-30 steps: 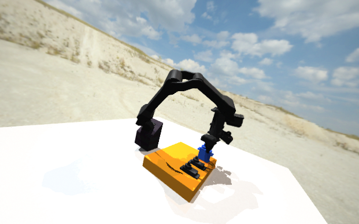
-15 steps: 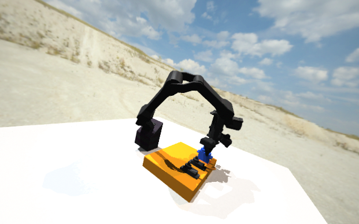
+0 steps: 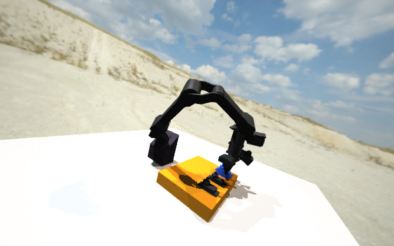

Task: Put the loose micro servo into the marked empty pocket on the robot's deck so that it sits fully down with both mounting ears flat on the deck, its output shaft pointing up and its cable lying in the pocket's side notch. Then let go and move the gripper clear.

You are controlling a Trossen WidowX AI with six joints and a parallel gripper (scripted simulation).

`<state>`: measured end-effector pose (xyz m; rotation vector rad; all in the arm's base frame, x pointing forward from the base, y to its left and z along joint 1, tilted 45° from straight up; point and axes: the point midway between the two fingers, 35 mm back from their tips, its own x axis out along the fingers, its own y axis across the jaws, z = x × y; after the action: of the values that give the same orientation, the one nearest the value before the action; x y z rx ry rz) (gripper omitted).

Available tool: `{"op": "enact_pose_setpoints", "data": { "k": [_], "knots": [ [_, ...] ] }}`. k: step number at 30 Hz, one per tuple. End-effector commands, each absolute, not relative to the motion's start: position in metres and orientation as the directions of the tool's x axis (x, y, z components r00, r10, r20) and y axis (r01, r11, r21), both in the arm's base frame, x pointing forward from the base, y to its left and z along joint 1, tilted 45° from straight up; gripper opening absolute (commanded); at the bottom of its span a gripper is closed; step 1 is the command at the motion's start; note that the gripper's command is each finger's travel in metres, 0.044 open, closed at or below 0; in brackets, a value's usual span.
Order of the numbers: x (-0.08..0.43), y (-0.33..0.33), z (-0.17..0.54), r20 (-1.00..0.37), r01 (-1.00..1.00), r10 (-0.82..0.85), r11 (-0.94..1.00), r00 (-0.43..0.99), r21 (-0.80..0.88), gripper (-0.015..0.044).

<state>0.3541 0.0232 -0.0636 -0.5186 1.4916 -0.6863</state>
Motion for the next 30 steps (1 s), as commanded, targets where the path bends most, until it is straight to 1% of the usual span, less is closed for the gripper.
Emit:
{"op": "enact_pose_setpoints", "data": {
  "k": [1,11,18,22,25,30],
  "knots": [
    [0.354,0.021,-0.066,-0.715,0.087,-0.698,0.711,-0.040,-0.698,0.0000],
    [0.354,0.013,-0.074,-0.715,0.087,-0.698,0.710,-0.040,-0.699,0.0000],
    [0.353,0.014,-0.073,-0.715,0.087,-0.698,0.710,-0.040,-0.699,0.0184],
    [0.353,0.019,-0.068,-0.715,0.086,-0.698,0.711,-0.040,-0.698,0.0187],
    [0.352,0.036,-0.049,-0.716,0.086,-0.697,0.711,-0.040,-0.698,0.0187],
    [0.350,0.037,-0.046,-0.716,0.086,-0.697,0.711,-0.040,-0.698,0.0187]
  ]
}}
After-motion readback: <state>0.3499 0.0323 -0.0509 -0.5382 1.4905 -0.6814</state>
